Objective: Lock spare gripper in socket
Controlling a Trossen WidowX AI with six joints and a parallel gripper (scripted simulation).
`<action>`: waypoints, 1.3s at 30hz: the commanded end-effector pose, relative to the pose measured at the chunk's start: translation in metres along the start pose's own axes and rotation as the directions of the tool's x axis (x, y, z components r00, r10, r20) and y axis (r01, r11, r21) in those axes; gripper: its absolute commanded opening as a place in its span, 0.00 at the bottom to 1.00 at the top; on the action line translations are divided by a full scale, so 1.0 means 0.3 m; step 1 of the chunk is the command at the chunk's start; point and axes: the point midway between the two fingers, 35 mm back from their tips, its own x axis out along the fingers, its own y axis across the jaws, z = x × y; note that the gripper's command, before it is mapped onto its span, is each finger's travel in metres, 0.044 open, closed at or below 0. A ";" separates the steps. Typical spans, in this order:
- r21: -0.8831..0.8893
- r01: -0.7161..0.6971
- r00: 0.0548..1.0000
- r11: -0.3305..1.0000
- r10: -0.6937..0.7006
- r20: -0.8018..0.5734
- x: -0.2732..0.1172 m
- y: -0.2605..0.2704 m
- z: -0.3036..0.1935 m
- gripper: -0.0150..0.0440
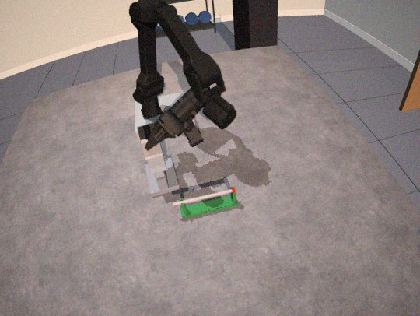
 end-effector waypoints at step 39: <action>-0.067 -0.006 0.999 0.998 0.004 -0.032 -0.091 0.013 -0.166 1.00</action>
